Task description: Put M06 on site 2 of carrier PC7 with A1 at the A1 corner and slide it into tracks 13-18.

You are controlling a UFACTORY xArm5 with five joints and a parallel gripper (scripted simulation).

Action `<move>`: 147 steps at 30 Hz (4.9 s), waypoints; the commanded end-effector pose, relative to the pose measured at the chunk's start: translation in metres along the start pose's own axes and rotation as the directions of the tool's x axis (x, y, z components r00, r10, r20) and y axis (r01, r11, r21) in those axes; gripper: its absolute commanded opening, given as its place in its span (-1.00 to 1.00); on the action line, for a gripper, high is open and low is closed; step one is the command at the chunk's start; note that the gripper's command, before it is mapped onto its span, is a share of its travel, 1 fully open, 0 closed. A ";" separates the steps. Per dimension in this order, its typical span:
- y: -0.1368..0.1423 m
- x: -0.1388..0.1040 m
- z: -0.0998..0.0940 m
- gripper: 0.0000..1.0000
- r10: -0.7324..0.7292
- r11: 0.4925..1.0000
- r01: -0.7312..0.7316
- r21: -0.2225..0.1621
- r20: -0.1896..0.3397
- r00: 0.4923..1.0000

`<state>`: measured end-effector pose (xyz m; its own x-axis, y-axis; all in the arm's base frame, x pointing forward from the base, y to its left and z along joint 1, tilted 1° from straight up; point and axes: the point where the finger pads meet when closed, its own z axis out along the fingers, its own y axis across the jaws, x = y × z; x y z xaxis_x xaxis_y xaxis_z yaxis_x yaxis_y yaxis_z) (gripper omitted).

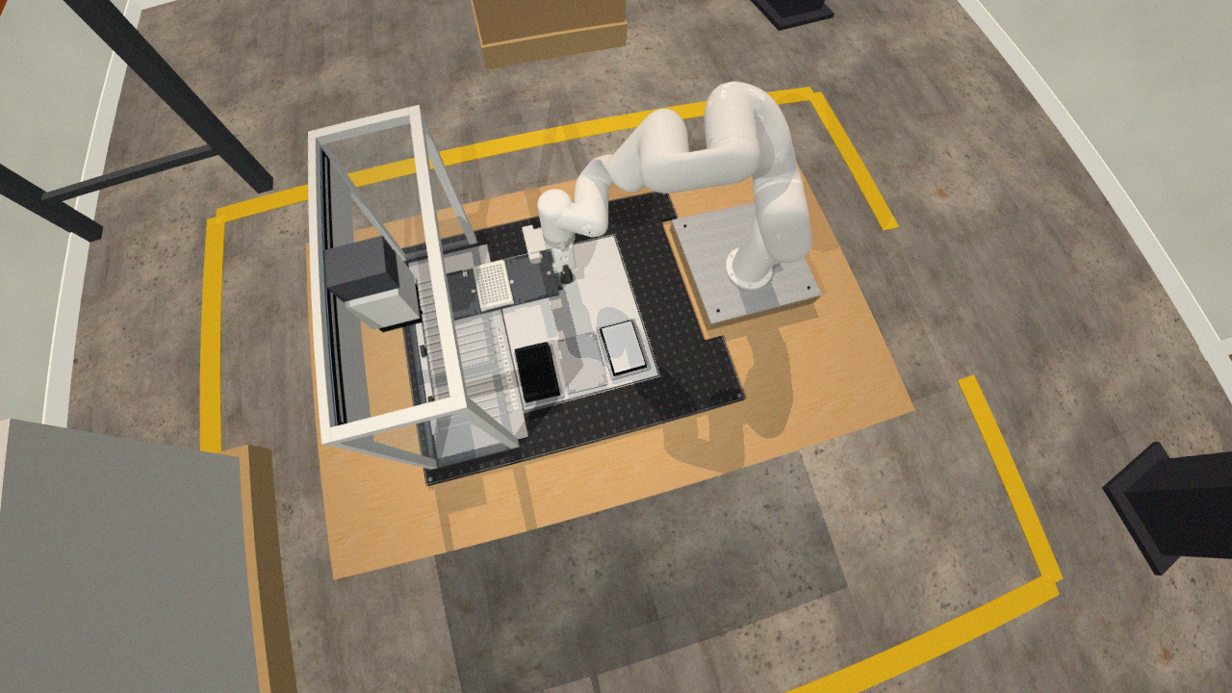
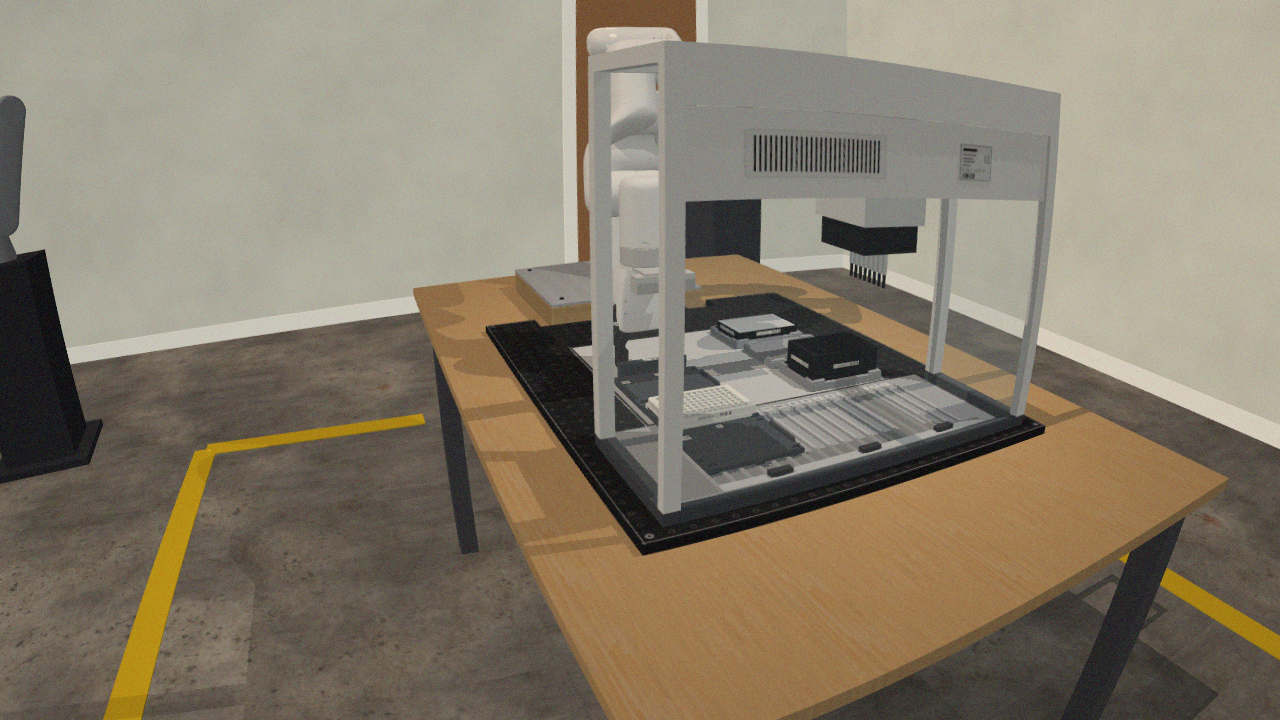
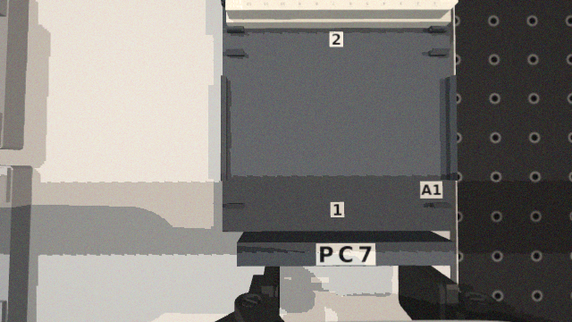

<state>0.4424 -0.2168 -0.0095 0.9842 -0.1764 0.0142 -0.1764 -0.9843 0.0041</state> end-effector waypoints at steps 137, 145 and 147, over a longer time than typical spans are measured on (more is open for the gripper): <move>0.000 0.052 -0.002 0.62 0.000 1.000 0.000 -0.001 -0.004 1.000; 0.000 0.052 -0.002 0.62 0.000 1.000 0.000 -0.001 -0.004 1.000; 0.000 0.052 -0.002 0.62 0.000 1.000 0.000 -0.001 -0.004 1.000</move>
<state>0.4863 -0.2233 -0.0128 0.9842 -0.1769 -0.0026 -0.1769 -0.9842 -0.0004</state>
